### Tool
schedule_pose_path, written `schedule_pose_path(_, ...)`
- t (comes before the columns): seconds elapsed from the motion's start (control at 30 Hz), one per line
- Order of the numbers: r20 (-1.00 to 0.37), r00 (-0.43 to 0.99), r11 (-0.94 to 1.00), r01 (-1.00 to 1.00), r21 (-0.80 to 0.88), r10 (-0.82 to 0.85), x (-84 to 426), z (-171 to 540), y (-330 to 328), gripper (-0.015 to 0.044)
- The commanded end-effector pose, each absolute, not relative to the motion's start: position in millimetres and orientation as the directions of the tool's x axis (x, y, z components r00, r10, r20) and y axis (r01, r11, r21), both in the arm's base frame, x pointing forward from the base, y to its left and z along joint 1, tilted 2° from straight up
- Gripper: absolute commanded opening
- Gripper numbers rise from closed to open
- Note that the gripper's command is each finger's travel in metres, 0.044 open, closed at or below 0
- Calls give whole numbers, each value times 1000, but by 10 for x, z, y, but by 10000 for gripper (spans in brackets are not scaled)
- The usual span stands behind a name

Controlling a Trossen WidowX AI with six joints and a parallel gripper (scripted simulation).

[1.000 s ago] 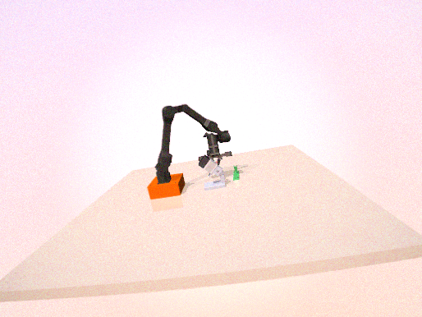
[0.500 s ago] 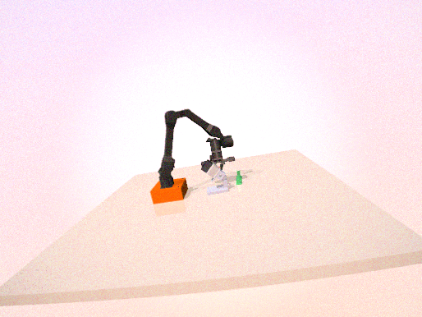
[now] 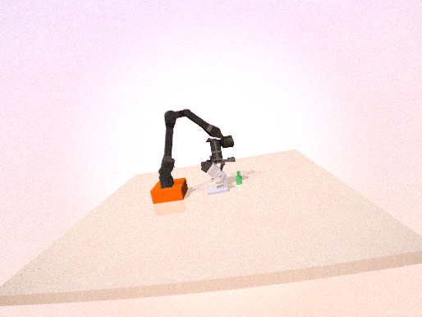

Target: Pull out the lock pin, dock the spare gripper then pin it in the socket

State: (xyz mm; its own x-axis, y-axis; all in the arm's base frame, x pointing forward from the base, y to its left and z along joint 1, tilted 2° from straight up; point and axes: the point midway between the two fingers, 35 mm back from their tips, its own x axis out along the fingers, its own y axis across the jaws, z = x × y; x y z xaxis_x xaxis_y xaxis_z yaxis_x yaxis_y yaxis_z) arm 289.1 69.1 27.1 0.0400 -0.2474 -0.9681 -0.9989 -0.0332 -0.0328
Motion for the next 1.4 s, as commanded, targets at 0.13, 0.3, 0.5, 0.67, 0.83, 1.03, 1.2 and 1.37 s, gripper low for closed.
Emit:
schedule_pose_path(0.13, -968, 40, -35, -999, -33, -247, 2894, 274, 635, 0)
schedule_pose_path(0.3, -968, 39, -35, -999, -31, -247, 2896, 274, 602, 0)
schedule_pose_path(0.5, -968, 37, -35, -999, -29, -247, 2899, 274, 551, 0)
schedule_pose_path(0.67, -968, 36, -35, -999, -28, -247, 2901, 274, 519, 0)
schedule_pose_path(0.83, -969, 35, -35, -999, -27, -247, 2902, 274, 490, 0)
schedule_pose_path(1.03, -968, 32, -32, -999, -25, -247, 2900, 271, 502, 157)
schedule_pose_path(1.2, -968, 32, -32, -999, -25, -247, 2900, 271, 502, 200)
schedule_pose_path(1.37, -969, 32, -33, -999, -25, -246, 2893, 338, 556, 200)
